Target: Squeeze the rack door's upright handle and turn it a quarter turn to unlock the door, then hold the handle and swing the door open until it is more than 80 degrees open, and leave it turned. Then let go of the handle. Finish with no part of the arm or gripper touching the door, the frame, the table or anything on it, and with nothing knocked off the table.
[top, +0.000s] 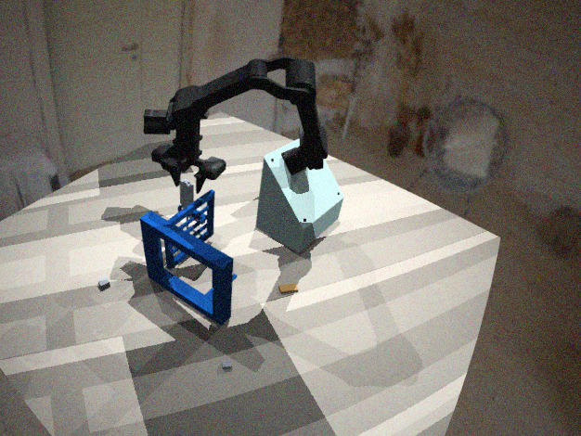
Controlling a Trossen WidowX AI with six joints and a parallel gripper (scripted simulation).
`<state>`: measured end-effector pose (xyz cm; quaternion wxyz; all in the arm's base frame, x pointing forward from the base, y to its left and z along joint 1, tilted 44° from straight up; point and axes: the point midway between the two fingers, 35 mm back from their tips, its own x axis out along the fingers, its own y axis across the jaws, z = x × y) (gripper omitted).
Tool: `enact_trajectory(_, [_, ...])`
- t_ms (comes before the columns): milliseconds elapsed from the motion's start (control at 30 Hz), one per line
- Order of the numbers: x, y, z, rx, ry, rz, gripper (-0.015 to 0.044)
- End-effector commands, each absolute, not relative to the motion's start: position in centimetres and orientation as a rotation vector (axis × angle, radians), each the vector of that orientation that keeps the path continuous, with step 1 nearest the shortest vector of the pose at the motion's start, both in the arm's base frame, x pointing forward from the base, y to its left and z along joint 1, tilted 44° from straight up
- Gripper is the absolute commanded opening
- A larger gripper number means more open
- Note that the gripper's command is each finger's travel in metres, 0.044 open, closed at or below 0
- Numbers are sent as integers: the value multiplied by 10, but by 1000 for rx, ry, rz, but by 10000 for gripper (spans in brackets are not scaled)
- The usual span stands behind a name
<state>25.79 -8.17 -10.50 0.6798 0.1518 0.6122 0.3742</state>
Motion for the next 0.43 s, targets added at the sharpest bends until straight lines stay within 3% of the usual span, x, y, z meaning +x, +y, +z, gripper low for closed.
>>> enact_trajectory(0, [260, -91, -98, 326, 1373, 838, 294])
enact_trajectory(400, [259, -110, -77, 326, 1373, 838, 294])
